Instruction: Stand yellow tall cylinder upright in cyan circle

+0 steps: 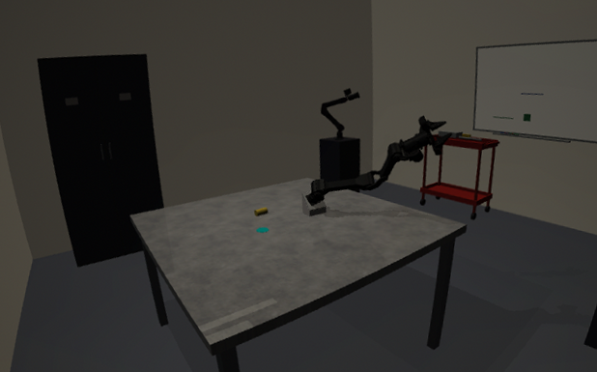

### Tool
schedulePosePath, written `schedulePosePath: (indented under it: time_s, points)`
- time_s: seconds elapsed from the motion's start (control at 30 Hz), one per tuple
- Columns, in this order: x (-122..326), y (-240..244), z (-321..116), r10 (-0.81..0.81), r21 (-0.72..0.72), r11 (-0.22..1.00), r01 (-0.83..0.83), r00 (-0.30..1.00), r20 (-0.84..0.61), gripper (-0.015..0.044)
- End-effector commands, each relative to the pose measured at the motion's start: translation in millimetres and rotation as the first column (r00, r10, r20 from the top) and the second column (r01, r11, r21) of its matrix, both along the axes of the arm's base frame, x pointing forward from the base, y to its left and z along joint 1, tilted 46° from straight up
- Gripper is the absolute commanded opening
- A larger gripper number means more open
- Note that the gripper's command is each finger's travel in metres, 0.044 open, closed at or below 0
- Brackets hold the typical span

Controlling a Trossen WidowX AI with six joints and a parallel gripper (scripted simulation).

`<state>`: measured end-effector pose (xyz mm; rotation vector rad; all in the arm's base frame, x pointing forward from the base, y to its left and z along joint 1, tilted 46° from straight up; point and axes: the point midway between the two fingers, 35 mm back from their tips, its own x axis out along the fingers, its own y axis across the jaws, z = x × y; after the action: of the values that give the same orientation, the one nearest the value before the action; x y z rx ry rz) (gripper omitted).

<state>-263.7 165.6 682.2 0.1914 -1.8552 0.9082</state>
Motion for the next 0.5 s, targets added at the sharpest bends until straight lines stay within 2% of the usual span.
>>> schedulePosePath:
  time_s: [0.0, 0.23, 0.47]
  points:
    - [41, -21, 22, -0.063, 0.072, 0.995, 0.070, 0.994, -0.092, 0.0309]
    - [118, -63, 53, -0.178, 0.178, 0.956, 0.232, 0.944, -0.277, 0.0309]
    - [196, -110, 69, -0.265, 0.224, 0.888, 0.402, 0.844, -0.466, 0.0309]
